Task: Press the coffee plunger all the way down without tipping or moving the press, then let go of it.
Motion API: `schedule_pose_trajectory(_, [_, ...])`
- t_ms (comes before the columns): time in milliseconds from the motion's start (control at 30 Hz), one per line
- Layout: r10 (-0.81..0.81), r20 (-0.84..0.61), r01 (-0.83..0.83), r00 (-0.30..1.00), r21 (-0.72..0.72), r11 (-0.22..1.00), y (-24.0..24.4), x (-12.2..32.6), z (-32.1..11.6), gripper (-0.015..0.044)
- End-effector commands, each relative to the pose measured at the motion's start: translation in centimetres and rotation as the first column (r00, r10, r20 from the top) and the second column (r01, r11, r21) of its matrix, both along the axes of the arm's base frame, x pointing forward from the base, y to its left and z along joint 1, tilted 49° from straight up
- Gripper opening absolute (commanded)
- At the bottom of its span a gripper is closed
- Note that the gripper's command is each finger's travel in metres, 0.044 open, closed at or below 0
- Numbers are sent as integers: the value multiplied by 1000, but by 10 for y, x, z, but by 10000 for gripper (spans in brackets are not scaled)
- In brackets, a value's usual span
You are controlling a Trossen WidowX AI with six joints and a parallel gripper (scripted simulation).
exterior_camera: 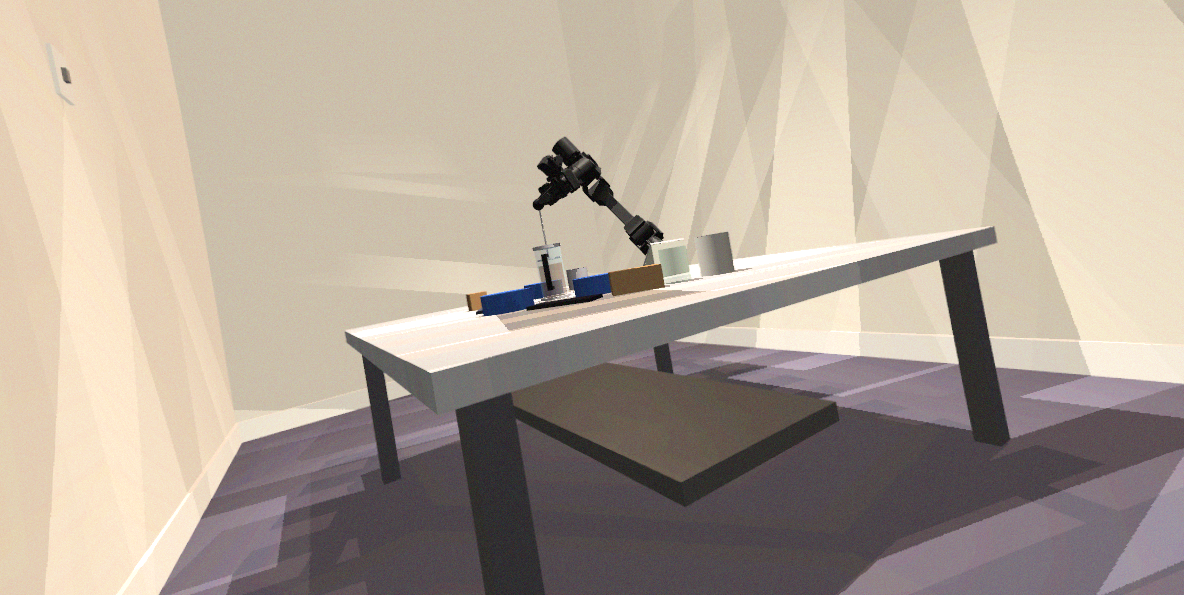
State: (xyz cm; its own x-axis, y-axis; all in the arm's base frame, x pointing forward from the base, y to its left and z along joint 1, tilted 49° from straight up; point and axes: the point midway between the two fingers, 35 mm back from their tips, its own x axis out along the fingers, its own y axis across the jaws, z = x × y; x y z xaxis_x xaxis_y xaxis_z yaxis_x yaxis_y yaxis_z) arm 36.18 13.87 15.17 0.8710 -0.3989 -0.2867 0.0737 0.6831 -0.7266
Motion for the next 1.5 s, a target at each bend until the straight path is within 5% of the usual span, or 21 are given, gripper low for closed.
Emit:
schedule_pose_trajectory(0, [-19,-27,19,999,-17,1000,-15,1,-16,130])
schedule_pose_trajectory(1467, [-16,-20,16,1000,-23,1000,-62,9,-56,130])
